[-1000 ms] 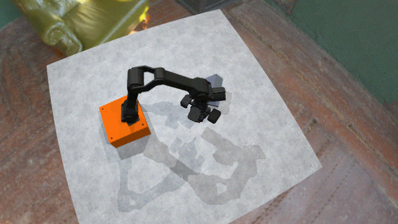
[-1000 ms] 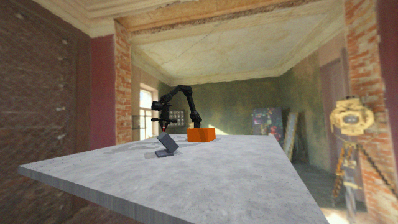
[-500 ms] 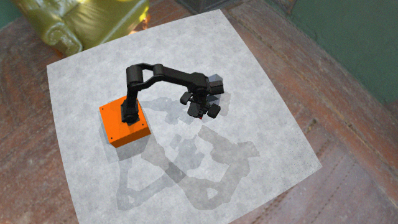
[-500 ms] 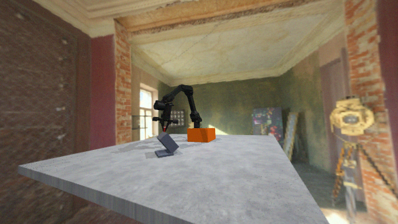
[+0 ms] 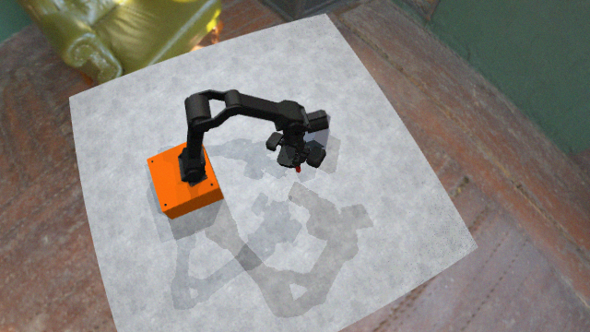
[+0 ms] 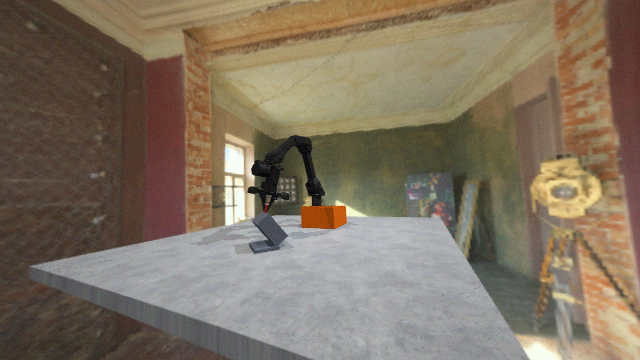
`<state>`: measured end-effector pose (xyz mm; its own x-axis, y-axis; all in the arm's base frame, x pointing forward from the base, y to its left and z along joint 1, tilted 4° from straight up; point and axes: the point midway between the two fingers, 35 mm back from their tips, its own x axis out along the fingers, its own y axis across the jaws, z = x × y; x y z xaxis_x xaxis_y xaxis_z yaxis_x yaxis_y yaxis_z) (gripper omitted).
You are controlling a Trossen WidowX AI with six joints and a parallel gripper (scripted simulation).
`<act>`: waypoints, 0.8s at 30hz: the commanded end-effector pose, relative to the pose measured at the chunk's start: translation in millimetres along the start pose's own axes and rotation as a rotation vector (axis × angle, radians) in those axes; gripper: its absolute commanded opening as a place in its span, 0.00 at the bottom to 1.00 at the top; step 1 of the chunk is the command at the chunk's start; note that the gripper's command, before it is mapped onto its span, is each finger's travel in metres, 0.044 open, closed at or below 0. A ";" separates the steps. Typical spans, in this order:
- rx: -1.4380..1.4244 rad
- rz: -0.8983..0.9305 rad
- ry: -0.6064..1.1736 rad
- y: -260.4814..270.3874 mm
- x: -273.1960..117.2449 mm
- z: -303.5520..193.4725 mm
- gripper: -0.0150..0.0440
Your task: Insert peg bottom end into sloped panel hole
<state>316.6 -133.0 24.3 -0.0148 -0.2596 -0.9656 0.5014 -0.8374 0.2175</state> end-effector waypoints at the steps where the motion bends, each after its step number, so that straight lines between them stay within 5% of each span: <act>1: -0.007 0.021 -0.006 -3.2 -1.0 -3.6 0.25; 24: -0.049 0.119 -0.008 -18.6 -9.3 -25.6 0.25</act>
<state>328.8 -106.4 25.6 0.0340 -0.3442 -0.9383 0.5395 -0.7840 0.3072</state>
